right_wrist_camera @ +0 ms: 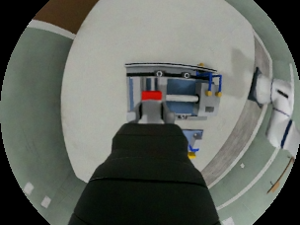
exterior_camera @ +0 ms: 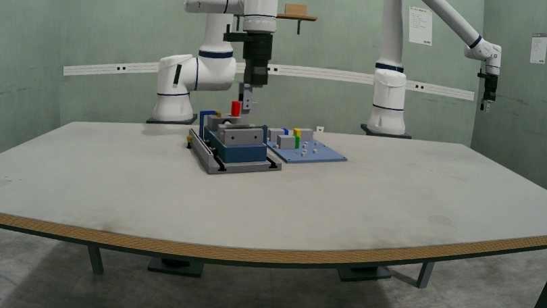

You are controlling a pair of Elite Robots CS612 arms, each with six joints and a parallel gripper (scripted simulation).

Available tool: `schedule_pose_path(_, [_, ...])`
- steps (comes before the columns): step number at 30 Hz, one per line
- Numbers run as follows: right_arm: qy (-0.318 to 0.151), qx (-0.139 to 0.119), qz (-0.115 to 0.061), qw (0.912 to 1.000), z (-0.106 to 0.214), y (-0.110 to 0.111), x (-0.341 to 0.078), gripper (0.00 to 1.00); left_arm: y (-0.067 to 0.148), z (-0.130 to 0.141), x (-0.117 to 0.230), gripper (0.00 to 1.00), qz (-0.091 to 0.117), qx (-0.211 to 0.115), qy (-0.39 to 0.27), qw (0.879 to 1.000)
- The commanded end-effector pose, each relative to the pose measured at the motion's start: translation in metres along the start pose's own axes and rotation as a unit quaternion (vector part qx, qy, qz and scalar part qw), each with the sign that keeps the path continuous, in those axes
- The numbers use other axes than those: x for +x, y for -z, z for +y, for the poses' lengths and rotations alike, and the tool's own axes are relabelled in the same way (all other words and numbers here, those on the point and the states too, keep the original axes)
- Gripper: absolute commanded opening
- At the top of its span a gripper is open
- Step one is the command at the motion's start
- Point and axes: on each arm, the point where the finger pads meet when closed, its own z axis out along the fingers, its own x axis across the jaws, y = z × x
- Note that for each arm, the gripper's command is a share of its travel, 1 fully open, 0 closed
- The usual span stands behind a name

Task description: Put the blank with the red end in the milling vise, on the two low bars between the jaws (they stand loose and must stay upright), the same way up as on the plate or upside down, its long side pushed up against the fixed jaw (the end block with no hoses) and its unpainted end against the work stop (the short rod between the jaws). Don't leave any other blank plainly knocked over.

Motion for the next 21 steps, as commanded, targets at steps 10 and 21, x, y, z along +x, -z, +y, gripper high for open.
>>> schedule_pose_path(10, [0.0,0.0,-0.001,1.0,-0.0166,0.0008,-0.0064,0.0,0.0007,0.0006,-0.0001,1.0,0.0,-0.001,0.0,1.0])
schedule_pose_path(21, [0.0,0.0,-0.001,1.0,-0.0167,0.0008,-0.0064,0.0,0.0007,0.0006,-0.0001,1.0,0.0,-0.001,0.0,1.0])
